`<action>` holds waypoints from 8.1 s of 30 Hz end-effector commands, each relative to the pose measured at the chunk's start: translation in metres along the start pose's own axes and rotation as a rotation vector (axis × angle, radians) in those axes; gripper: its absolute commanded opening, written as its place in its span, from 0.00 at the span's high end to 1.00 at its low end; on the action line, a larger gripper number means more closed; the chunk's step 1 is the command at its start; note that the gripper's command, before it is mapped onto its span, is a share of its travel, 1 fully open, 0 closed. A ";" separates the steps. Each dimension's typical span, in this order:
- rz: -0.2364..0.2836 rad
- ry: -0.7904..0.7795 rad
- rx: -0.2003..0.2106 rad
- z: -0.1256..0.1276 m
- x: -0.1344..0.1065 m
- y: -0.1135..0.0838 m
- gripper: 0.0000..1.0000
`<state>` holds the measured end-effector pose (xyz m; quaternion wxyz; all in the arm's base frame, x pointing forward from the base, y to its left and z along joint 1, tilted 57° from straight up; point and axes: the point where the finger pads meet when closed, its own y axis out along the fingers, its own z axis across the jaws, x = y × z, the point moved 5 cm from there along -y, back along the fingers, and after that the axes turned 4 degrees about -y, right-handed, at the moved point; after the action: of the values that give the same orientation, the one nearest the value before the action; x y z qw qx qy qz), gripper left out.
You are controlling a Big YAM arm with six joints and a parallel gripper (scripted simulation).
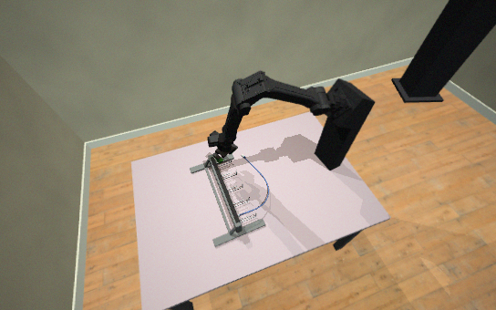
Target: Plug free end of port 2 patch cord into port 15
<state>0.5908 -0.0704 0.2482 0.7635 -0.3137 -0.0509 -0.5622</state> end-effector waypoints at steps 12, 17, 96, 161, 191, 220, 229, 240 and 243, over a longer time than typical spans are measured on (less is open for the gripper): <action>0.074 0.183 -0.084 -0.128 -0.018 0.035 0.00; 0.096 0.219 -0.098 -0.156 -0.023 0.044 0.00; 0.141 0.219 -0.102 -0.151 -0.041 0.056 1.00; -0.466 -1.008 0.342 0.078 -0.286 -0.106 1.00; -0.480 -1.041 0.320 0.130 -0.265 -0.006 1.00; -0.507 -1.020 0.333 0.144 -0.253 0.003 1.00; -0.518 -1.018 0.334 0.148 -0.248 -0.003 1.00; -0.525 -1.017 0.339 0.153 -0.246 -0.005 1.00; -0.523 -1.018 0.338 0.153 -0.247 -0.003 1.00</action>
<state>0.5410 0.2225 0.2485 0.5252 -0.4047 -0.5748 -0.4796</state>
